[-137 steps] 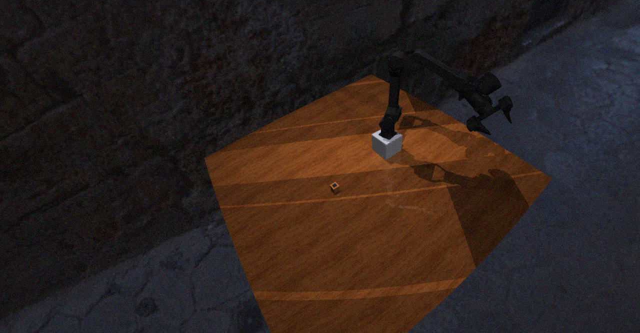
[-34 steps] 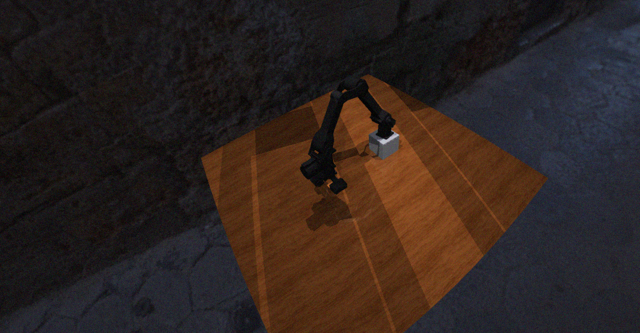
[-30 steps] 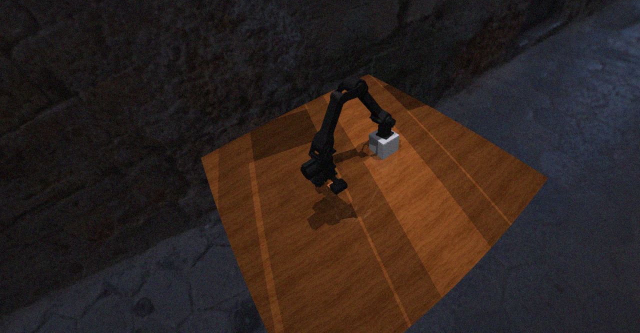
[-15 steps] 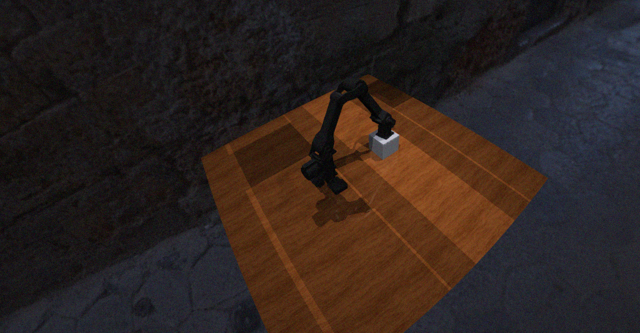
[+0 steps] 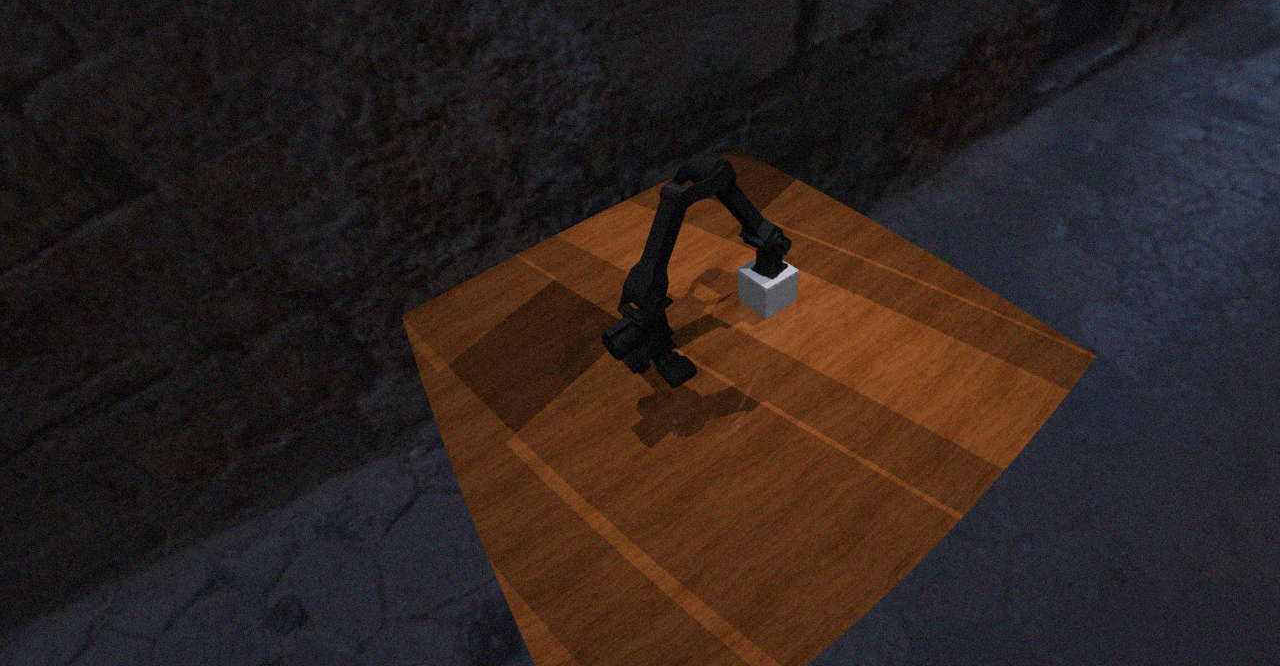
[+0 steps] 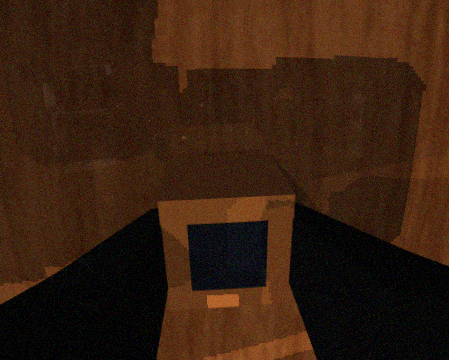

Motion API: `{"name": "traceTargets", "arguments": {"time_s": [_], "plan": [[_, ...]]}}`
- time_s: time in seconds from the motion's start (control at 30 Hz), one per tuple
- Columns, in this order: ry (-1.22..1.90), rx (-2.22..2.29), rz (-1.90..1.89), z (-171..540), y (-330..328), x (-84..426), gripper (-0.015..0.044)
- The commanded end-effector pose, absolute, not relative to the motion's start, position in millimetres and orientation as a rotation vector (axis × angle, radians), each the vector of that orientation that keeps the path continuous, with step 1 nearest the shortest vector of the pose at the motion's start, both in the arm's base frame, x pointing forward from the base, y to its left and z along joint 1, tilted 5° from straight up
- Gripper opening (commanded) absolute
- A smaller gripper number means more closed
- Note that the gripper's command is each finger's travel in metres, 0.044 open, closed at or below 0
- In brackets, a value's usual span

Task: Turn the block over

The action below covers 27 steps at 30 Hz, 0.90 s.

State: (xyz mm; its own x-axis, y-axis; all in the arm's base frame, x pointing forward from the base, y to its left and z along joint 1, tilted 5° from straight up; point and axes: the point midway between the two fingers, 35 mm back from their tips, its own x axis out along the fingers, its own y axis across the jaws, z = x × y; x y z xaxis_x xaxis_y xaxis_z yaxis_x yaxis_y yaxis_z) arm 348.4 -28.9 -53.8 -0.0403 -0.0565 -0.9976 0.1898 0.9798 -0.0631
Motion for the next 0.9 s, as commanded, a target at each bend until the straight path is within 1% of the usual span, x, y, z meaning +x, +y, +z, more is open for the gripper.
{"name": "traceTargets", "arguments": {"time_s": [0.0, 0.23, 0.87], "plan": [[1.584, 0.1, -0.198, -30.3, -28.2, 352.2, 0.0], [1.573, 0.099, -0.198, -29.9, -28.1, 352.5, 0.0], [1.27, 0.061, -0.2, -42.7, -27.8, 353.6, 0.0]]}}
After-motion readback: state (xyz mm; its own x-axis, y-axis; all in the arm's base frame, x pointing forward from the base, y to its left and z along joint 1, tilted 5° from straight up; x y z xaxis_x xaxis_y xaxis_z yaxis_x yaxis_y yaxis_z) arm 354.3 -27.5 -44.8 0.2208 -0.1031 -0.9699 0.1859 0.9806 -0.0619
